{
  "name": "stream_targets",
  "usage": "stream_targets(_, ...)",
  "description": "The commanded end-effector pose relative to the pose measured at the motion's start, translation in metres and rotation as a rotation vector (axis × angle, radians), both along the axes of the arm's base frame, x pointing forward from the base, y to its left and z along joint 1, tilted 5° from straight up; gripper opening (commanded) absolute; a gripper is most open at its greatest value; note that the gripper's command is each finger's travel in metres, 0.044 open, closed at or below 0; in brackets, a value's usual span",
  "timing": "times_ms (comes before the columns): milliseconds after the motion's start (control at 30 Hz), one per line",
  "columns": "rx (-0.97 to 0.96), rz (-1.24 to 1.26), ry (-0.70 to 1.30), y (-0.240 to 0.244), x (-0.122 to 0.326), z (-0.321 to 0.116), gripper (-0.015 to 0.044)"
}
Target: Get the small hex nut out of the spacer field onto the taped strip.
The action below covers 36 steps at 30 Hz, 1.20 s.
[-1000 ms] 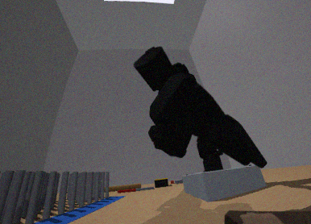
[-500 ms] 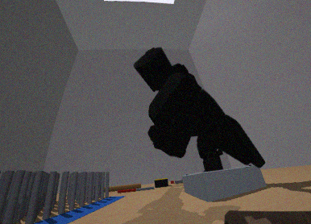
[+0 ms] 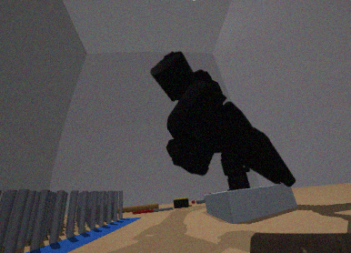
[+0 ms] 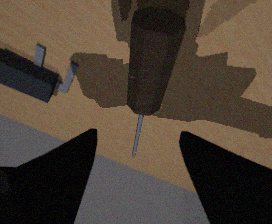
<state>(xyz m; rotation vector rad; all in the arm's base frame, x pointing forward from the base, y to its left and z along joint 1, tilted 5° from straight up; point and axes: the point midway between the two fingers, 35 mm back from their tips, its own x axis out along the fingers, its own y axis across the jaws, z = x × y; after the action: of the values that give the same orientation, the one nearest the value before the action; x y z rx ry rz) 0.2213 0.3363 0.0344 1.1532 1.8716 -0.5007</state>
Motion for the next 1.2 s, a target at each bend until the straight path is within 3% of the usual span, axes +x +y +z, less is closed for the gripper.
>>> stream_targets(0, 0.001, 0.003, 0.0, 0.0, 0.0, -0.006, 0.028)
stream_targets(1167, 0.003, 0.004, 0.002, -0.001, -0.003, -0.062, 0.028)
